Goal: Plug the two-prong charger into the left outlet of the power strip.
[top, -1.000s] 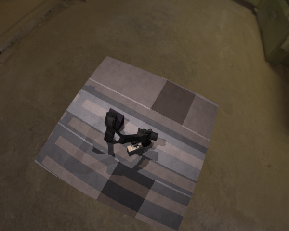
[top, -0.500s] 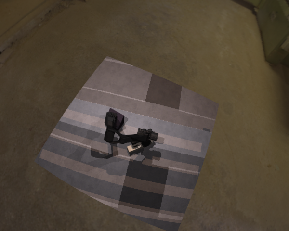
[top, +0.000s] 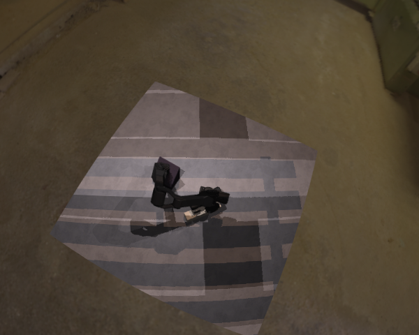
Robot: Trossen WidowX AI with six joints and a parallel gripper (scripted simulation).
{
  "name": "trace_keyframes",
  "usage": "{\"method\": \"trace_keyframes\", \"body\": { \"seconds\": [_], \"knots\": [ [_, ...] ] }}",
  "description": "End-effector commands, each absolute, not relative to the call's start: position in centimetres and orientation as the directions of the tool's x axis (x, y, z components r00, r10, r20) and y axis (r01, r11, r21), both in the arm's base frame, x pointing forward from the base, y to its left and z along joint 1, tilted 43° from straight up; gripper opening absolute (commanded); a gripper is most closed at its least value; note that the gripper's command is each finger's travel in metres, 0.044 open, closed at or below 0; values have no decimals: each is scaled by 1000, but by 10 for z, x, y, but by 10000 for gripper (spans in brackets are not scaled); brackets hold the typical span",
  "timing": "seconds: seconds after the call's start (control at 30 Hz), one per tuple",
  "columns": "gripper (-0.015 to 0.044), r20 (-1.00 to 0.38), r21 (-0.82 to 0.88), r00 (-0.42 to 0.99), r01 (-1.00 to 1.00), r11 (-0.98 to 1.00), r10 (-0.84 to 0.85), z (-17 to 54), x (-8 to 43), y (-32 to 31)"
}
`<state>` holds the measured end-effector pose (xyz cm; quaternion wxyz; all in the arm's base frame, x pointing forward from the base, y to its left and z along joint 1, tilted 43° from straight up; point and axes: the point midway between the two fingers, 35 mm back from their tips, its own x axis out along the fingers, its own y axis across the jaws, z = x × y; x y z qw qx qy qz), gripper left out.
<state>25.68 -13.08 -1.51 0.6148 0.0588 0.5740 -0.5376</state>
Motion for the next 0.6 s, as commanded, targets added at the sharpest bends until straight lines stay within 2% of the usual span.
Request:
{"method": "trace_keyframes", "body": {
  "seconds": [0.0,0.57],
  "knots": [
    [0,-761,-537,-223,743,399,-609,-13,261,-136],
    [0,-761,-537,-223,743,399,-609,-11,262,-134]
  ]
}}
